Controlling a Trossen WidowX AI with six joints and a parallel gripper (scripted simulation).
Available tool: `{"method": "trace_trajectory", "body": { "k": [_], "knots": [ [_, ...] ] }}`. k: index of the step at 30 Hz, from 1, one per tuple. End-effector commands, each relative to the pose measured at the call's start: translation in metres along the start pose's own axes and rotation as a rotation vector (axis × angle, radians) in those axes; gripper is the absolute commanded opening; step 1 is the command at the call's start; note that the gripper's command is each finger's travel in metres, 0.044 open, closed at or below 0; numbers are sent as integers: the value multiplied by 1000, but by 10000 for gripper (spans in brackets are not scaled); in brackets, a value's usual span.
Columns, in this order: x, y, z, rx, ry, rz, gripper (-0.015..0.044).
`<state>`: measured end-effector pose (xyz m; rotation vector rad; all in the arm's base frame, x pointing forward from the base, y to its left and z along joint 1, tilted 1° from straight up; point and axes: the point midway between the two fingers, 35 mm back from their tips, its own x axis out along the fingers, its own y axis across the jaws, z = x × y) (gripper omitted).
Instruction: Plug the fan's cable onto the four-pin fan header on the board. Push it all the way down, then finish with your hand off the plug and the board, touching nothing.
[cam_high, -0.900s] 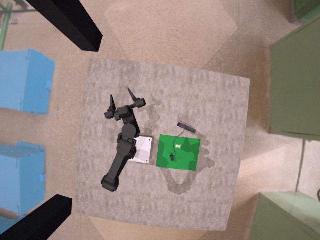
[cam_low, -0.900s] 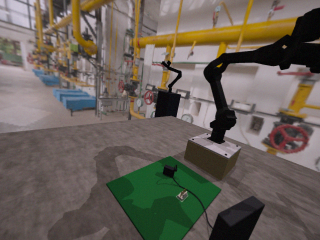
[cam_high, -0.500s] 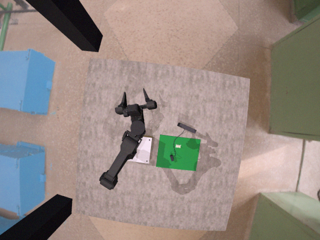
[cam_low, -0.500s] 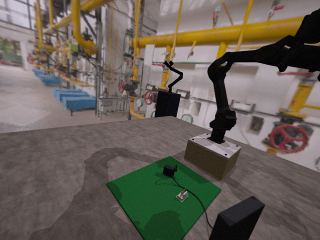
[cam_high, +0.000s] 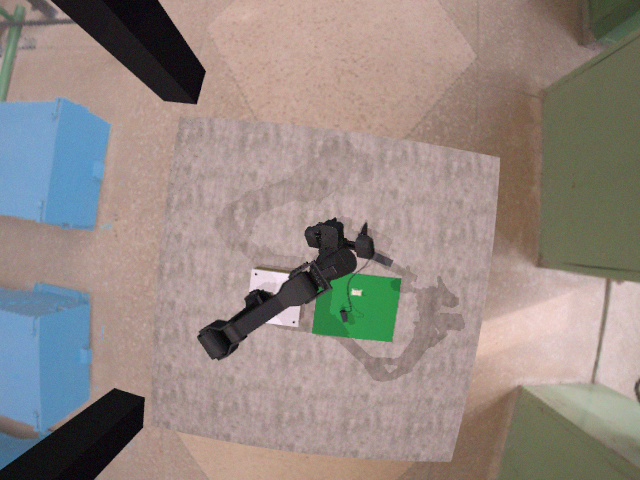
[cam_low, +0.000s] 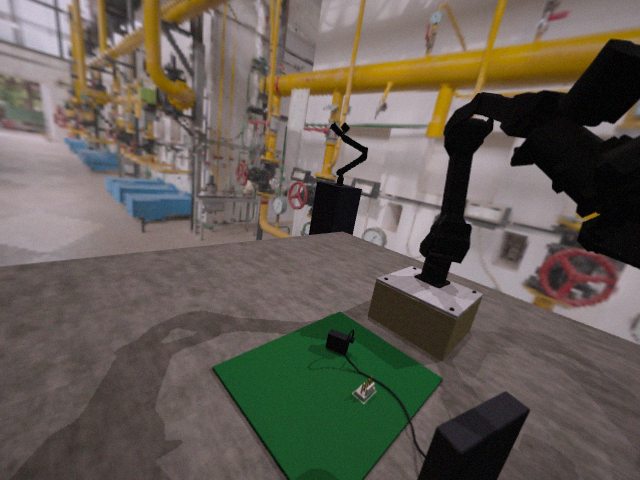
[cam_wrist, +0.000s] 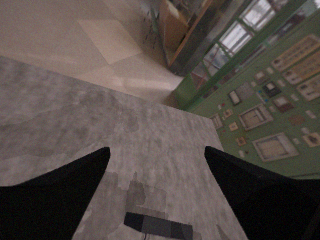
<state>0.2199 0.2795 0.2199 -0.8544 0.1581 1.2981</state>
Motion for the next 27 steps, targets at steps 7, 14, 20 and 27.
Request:
{"method": "trace_trajectory", "body": {
  "k": [7,14,20,27],
  "knots": [
    [-21,-31,-164,-190,570,64,440],
    [-73,-16,-263,-288,884,346,440],
    [-115,7,-311,-326,994,603,440],
    [-110,9,-316,-326,994,603,440]
  ]
}}
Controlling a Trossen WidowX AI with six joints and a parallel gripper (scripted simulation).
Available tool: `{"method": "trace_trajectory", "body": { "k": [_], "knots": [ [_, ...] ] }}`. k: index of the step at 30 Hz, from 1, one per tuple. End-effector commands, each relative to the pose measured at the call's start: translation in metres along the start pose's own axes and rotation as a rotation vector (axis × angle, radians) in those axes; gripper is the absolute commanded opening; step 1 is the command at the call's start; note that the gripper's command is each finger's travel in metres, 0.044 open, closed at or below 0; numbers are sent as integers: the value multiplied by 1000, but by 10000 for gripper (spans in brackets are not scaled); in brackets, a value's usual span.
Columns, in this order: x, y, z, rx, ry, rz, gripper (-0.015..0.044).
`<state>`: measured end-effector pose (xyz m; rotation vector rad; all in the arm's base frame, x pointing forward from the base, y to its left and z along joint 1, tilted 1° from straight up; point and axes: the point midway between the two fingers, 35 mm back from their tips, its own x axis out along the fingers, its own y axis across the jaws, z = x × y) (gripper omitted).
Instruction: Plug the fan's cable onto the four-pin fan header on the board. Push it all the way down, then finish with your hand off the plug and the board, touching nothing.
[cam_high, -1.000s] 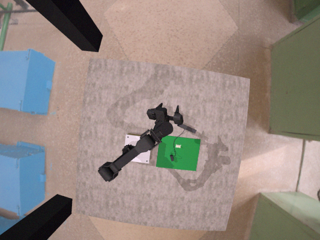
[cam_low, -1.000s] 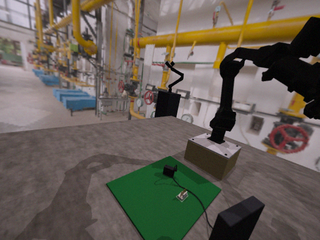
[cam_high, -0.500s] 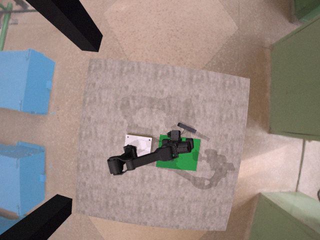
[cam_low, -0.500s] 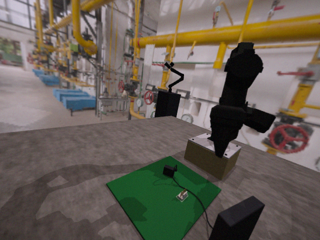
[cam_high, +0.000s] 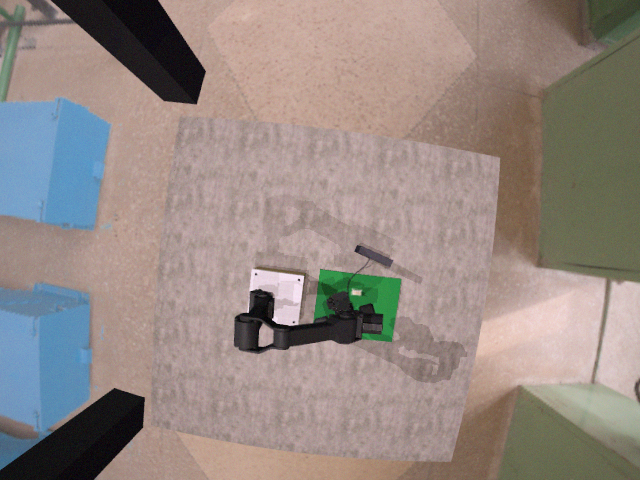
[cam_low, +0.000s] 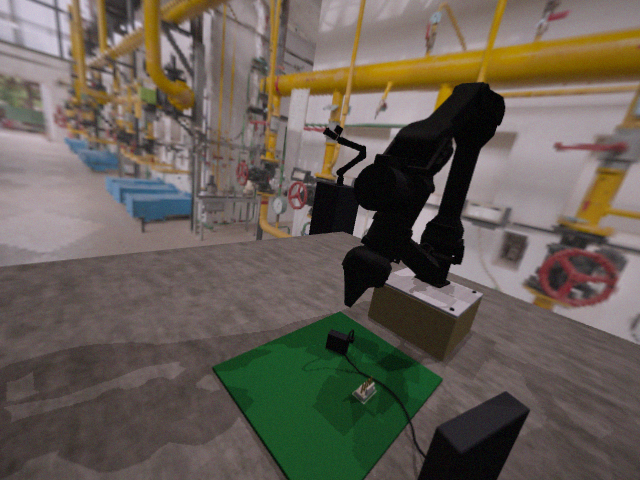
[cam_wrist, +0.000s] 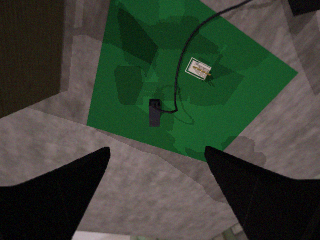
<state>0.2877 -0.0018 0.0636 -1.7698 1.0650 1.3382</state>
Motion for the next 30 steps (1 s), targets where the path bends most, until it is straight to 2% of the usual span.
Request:
{"method": "trace_trajectory", "body": {
  "k": [1,6,30],
  "knots": [
    [14,0,0,-10,7,10,440],
    [60,3,12,-10,7,10,440],
    [90,3,19,-10,7,11,440]
  ]
}}
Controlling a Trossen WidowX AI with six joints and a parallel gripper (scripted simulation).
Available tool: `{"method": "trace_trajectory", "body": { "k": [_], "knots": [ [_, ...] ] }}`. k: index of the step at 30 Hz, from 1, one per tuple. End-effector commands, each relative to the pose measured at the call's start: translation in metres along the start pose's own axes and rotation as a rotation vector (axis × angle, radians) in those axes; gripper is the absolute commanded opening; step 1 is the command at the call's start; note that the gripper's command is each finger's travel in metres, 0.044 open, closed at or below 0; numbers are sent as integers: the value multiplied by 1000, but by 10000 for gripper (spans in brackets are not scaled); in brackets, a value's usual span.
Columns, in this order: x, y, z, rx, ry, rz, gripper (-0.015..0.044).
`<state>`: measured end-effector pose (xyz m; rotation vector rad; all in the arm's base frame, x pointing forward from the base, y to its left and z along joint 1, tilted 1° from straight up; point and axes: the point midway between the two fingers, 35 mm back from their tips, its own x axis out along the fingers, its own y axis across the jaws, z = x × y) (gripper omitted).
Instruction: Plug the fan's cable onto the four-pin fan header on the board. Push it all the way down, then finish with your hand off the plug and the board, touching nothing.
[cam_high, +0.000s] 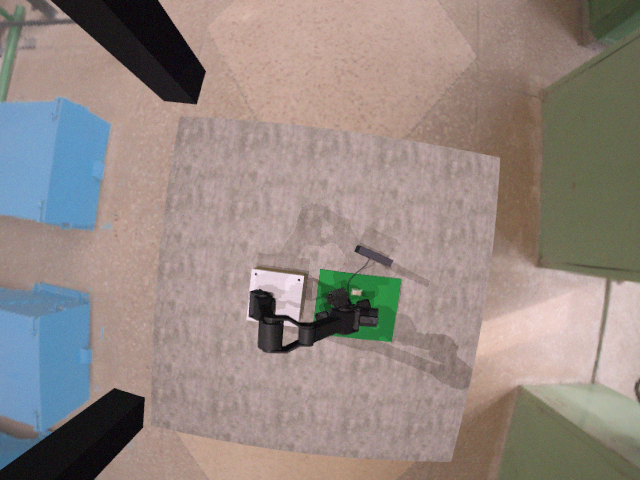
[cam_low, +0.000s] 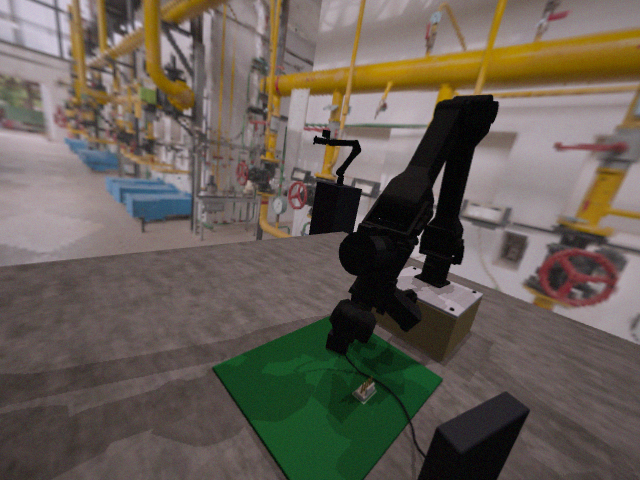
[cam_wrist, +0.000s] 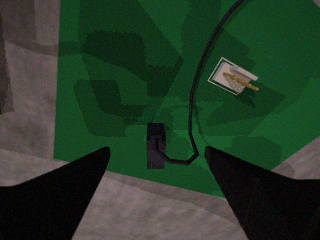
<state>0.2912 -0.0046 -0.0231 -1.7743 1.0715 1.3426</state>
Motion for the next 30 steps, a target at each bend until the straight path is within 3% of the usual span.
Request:
{"method": "trace_trajectory", "body": {
  "k": [1,8,17,30],
  "knots": [
    [7,2,2,-5,3,4,440],
    [14,2,4,-5,3,4,440],
    [12,1,3,-1,-1,2,204],
    [12,1,3,-1,-1,2,117]
  ]
}}
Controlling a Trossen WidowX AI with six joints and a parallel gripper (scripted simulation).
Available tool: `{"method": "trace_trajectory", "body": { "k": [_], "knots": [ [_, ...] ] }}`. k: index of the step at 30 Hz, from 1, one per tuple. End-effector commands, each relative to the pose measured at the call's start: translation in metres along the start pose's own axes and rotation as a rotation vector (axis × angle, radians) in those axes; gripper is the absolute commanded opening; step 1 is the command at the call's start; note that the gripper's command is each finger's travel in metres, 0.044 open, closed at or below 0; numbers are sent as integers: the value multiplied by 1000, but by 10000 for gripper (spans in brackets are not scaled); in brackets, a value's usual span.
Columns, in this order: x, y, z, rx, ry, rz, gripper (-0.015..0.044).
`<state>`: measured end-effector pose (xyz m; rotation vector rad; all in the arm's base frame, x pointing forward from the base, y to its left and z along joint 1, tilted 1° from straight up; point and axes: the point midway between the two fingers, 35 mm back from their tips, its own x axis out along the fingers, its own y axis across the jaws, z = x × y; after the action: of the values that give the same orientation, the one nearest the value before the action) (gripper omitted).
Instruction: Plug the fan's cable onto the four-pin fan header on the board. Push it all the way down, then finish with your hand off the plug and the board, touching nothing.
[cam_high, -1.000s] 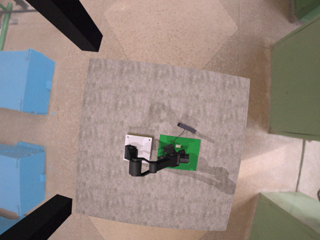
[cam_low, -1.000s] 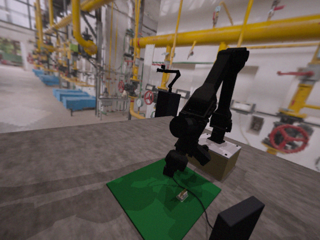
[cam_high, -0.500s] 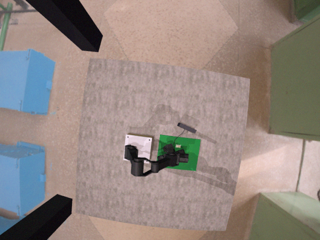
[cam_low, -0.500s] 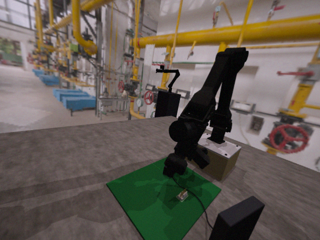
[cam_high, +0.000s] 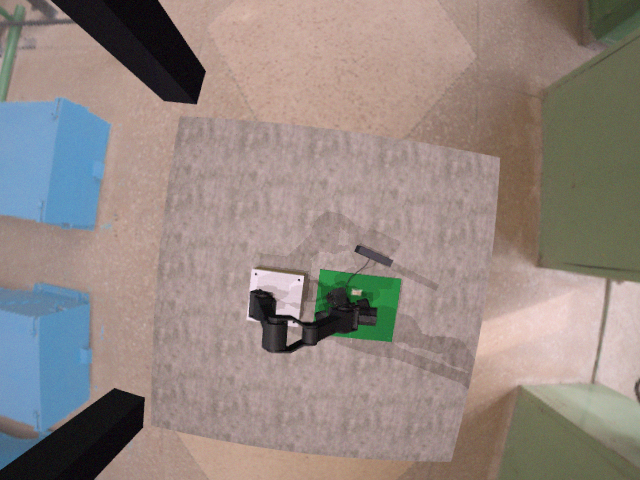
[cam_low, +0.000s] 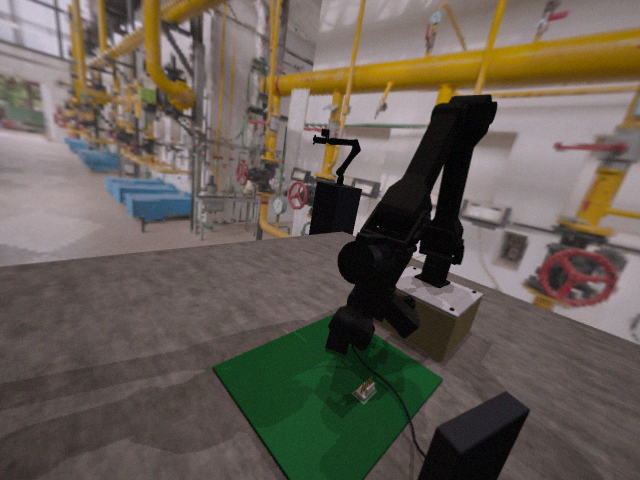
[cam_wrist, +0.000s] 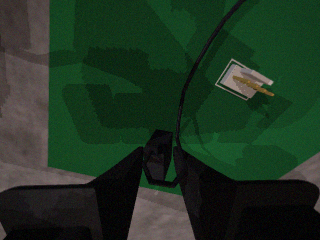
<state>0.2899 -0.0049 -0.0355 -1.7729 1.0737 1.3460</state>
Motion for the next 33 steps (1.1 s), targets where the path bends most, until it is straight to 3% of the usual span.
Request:
{"method": "trace_trajectory", "body": {
  "k": [1,7,10,33],
  "knots": [
    [0,0,0,0,0,-1,110],
    [0,0,0,0,0,-1,70],
    [-5,-1,-2,0,1,-1,0],
    [-74,-4,-20,-3,4,0,0]
  ]
}}
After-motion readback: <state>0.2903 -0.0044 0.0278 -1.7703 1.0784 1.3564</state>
